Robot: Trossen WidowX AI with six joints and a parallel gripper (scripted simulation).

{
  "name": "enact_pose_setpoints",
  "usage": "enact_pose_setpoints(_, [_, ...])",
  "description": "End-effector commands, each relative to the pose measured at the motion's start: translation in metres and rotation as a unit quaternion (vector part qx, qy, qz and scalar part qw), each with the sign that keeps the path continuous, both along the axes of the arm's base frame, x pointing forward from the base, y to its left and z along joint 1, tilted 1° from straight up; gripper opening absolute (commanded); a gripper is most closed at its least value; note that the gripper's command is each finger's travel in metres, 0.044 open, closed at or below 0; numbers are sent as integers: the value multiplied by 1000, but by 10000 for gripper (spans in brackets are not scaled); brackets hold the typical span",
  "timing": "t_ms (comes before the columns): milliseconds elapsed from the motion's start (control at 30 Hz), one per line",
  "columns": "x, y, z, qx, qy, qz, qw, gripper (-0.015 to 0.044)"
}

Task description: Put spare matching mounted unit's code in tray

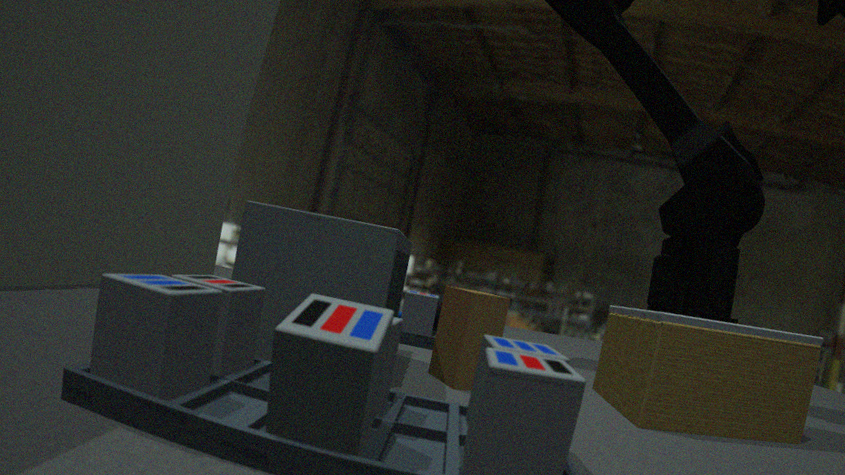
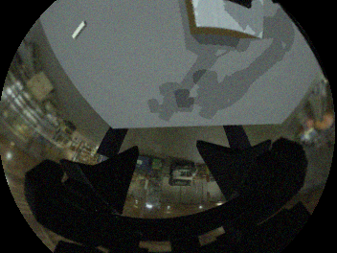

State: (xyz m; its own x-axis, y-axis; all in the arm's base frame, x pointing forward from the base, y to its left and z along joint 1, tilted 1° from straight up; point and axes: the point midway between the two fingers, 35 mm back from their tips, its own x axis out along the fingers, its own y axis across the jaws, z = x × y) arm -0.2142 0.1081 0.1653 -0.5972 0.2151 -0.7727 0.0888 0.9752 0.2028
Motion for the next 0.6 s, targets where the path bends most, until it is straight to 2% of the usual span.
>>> enact_pose_setpoints(0, [0,0,0,0,0,0,1000,426])
enact_pose_setpoints(233, [3,8,1,8,-7,-5,1000,440])
enact_pose_setpoints(567, [75,117,16,89,-134,-63,985,440])
